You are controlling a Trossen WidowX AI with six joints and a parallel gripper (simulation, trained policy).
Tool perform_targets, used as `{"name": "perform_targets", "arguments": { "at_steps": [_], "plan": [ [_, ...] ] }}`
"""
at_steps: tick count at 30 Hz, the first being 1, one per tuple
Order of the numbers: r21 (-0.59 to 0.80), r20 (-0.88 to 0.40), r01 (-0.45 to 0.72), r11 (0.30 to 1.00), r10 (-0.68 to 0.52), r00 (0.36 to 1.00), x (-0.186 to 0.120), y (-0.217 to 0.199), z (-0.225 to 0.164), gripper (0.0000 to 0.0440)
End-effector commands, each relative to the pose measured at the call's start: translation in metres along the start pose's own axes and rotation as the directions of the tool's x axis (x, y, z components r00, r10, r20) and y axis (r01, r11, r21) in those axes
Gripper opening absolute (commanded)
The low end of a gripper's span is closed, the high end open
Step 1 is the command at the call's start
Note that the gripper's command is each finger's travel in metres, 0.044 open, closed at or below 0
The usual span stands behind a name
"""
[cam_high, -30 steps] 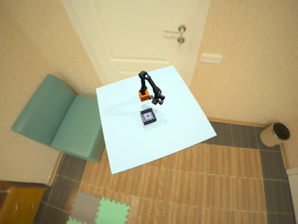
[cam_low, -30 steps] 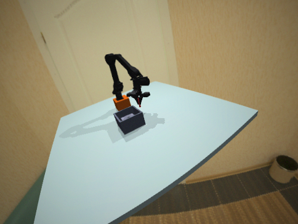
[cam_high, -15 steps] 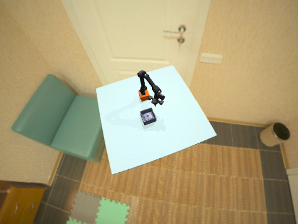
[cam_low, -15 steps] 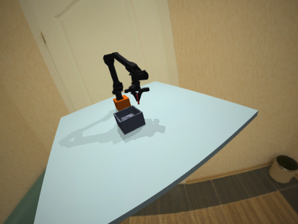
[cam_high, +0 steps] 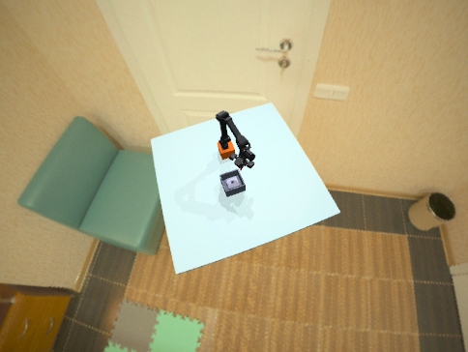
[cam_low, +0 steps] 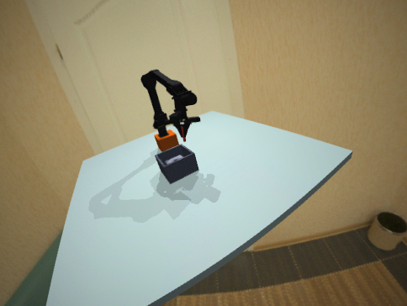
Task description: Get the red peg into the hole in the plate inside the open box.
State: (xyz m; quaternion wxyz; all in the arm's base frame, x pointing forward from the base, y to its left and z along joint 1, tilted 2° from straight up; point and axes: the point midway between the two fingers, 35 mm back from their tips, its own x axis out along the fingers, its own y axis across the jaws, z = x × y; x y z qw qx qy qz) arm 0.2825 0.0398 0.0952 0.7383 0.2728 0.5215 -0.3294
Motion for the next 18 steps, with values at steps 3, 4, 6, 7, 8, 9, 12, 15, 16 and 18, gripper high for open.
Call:
{"name": "perform_targets", "arguments": {
  "at_steps": [3,4,6,7,8,9,12,15,16,18],
  "plan": [
    [0.031,-0.002,0.010,0.999,-0.010,1.000,0.005,-0.003,0.023,0.0000],
    [0.037,-0.003,0.010,0.999,-0.010,1.000,0.006,-0.004,0.026,0.0000],
    [0.050,-0.004,0.011,0.999,-0.011,1.000,0.009,-0.005,0.034,0.0000],
    [0.057,-0.004,0.012,0.998,-0.012,1.000,0.011,-0.006,0.037,0.0000],
    [0.064,-0.004,0.013,0.998,-0.012,1.000,0.012,-0.007,0.041,0.0000],
    [0.070,-0.005,0.013,0.997,-0.013,1.000,0.014,-0.008,0.044,0.0000],
    [0.090,-0.007,0.015,0.996,-0.014,1.000,0.020,-0.010,0.054,0.0000],
    [0.109,-0.011,0.016,0.994,-0.015,1.000,0.026,-0.012,0.063,0.0000],
    [0.114,-0.013,0.017,0.993,-0.015,1.000,0.028,-0.013,0.066,0.0001],
    [0.125,-0.018,0.018,0.992,-0.016,1.000,0.032,-0.015,0.071,0.0002]
  ]
}}
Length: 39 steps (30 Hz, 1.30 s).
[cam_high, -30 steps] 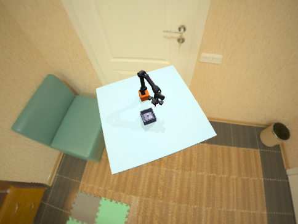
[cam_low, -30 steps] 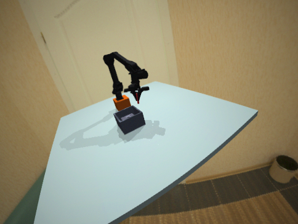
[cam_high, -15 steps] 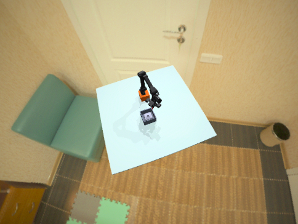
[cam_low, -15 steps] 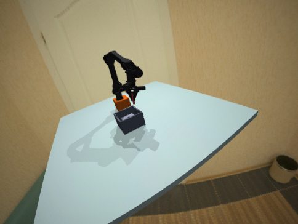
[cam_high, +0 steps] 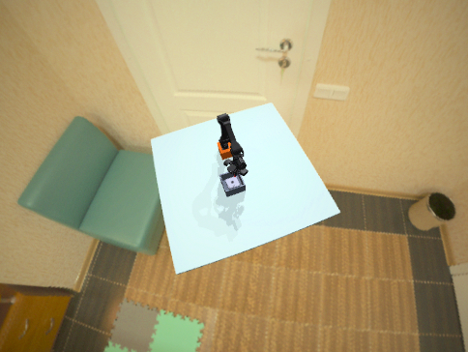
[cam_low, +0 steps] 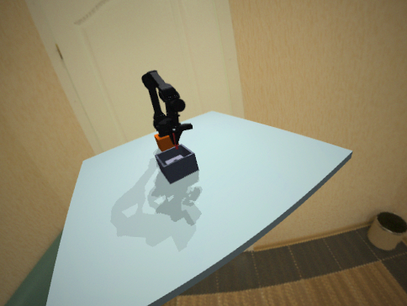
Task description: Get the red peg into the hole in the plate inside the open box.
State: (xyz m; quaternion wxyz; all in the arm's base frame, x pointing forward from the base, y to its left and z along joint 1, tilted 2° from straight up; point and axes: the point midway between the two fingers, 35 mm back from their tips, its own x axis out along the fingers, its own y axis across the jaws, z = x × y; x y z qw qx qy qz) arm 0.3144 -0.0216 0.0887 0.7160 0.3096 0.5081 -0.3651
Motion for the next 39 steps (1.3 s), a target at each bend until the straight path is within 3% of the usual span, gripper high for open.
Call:
{"name": "perform_targets", "arguments": {
  "at_steps": [1,15,20,22,29,36,39],
  "plan": [
    [0.018,-0.012,-0.004,1.000,0.004,1.000,0.008,0.001,0.011,0.0002],
    [0.042,-0.073,0.025,0.999,-0.021,0.997,0.048,-0.003,0.021,0.0019],
    [0.019,-0.093,0.045,0.999,-0.043,0.995,0.062,-0.007,0.020,0.0131],
    [0.000,-0.102,0.061,0.998,-0.061,0.993,0.066,-0.009,0.019,0.0152],
    [-0.016,-0.086,0.055,0.998,-0.056,0.995,0.073,0.002,0.038,0.0316],
    [-0.034,-0.055,0.047,0.998,-0.049,0.997,0.075,0.011,0.060,0.0433],
    [-0.028,-0.027,0.033,0.999,-0.034,0.999,0.075,0.015,0.072,0.0440]
  ]
}}
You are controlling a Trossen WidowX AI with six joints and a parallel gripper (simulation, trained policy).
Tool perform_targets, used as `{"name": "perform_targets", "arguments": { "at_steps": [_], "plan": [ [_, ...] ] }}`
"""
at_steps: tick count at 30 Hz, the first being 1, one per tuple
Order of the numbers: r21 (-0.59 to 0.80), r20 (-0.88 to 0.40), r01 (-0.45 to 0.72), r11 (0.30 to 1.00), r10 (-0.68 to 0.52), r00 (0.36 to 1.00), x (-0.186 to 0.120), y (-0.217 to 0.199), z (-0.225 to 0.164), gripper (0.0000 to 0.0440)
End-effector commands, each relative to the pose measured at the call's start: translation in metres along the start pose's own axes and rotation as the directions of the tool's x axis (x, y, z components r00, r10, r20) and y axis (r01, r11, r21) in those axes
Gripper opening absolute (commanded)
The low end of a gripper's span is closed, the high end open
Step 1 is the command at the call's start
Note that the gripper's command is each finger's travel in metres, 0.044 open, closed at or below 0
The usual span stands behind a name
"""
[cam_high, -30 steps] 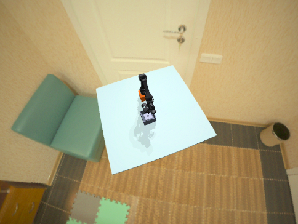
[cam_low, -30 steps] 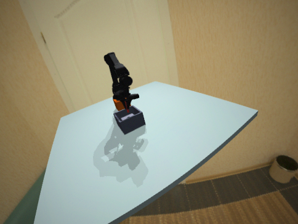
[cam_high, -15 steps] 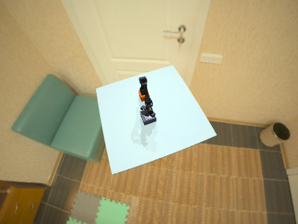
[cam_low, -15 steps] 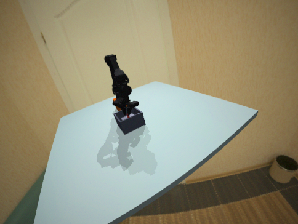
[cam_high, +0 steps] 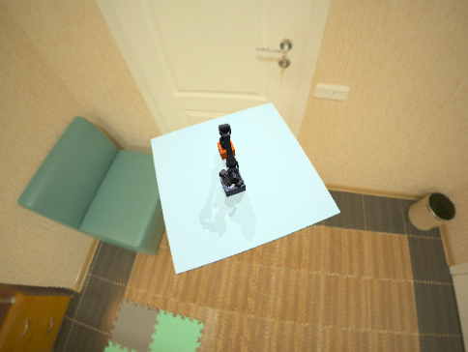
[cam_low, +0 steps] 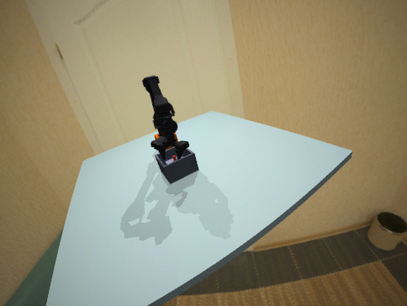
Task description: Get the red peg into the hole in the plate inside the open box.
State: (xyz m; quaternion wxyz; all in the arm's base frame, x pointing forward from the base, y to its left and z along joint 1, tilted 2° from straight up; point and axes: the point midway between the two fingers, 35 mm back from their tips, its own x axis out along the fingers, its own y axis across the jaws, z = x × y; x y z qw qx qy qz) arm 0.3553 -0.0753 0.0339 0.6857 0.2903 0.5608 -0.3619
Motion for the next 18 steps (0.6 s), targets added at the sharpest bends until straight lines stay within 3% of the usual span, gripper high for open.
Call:
{"name": "perform_targets", "arguments": {
  "at_steps": [1,11,18],
  "plan": [
    [0.025,0.076,-0.040,0.999,0.038,0.996,-0.001,0.013,0.029,0.0440],
    [0.058,0.166,-0.069,0.996,0.058,0.984,-0.010,0.014,0.066,0.0440],
    [0.059,0.168,-0.069,0.996,0.059,0.984,-0.010,0.014,0.067,0.0440]
  ]
}}
